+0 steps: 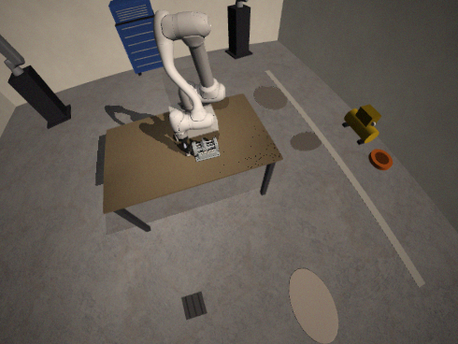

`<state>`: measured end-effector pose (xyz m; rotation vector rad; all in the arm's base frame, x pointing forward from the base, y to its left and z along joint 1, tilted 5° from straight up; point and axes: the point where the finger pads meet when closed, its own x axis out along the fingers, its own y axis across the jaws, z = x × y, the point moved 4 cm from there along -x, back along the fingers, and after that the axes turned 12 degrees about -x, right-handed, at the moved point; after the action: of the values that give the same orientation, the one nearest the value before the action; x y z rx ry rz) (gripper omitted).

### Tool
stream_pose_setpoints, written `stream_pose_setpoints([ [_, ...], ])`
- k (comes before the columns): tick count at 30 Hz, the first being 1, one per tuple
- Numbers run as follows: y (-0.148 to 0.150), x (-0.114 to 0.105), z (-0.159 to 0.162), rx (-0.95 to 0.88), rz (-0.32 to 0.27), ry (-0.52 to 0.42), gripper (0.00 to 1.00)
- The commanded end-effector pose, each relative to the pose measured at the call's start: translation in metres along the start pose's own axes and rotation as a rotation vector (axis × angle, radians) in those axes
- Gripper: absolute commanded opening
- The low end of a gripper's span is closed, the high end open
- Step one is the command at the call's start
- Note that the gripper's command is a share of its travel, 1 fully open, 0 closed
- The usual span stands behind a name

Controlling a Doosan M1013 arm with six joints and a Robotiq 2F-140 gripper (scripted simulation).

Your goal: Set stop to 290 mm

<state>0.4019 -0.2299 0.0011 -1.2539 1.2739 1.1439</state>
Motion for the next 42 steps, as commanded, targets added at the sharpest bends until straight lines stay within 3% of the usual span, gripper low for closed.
stream_pose_setpoints([
  [1,0.003,0.001,0.001,-0.001,0.003,-0.001,0.04],
  [26,0.025,-0.002,0.005,-0.001,0.003,-0.001,0.04],
  [42,0.041,-0.017,0.009,-0.001,0.003,-0.001,0.04],
])
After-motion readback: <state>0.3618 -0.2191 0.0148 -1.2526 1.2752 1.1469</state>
